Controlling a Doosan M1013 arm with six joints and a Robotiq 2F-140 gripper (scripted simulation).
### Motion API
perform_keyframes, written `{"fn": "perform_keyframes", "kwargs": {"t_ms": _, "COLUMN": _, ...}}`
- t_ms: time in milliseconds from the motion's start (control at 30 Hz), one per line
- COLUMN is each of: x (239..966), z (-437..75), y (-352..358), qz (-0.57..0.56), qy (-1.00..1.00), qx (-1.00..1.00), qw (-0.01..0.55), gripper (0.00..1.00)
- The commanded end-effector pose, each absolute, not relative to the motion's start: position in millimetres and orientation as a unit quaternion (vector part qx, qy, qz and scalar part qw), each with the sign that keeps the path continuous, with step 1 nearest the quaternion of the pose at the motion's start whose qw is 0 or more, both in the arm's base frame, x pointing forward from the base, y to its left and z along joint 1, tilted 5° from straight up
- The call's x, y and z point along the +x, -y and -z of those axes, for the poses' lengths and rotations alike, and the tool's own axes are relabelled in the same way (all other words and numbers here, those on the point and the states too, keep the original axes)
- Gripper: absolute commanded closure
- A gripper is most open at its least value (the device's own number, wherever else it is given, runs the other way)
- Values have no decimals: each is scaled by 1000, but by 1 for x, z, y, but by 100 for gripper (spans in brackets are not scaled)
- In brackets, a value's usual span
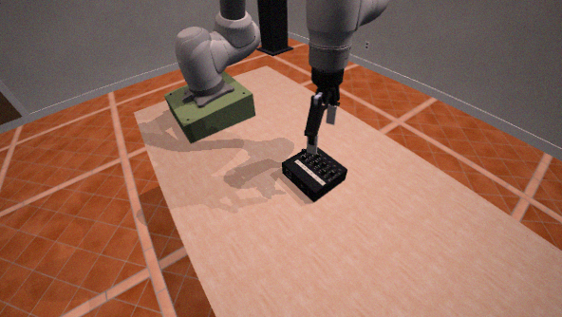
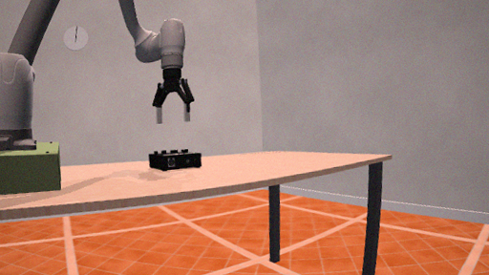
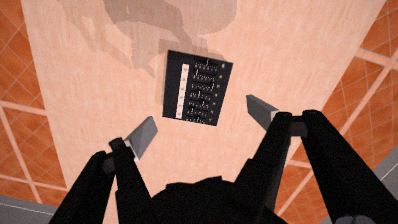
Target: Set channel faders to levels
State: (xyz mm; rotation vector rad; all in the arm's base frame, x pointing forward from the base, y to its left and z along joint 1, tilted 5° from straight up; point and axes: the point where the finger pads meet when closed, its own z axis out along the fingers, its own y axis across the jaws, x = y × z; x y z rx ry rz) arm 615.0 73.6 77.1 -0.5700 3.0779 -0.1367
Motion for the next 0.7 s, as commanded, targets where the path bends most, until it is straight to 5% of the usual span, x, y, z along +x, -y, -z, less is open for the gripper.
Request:
{"fn": "perform_keyframes", "kwargs": {"t_ms": 0, "x": 615, "z": -60, "y": -87, "qz": 26, "qy": -948, "qx": -316, "qw": 2, "gripper": 0}}
{"fn": "perform_keyframes", "kwargs": {"t_ms": 667, "x": 620, "z": -31, "y": -112, "qz": -2, "qy": -655, "qx": -756, "qw": 12, "gripper": 0}}
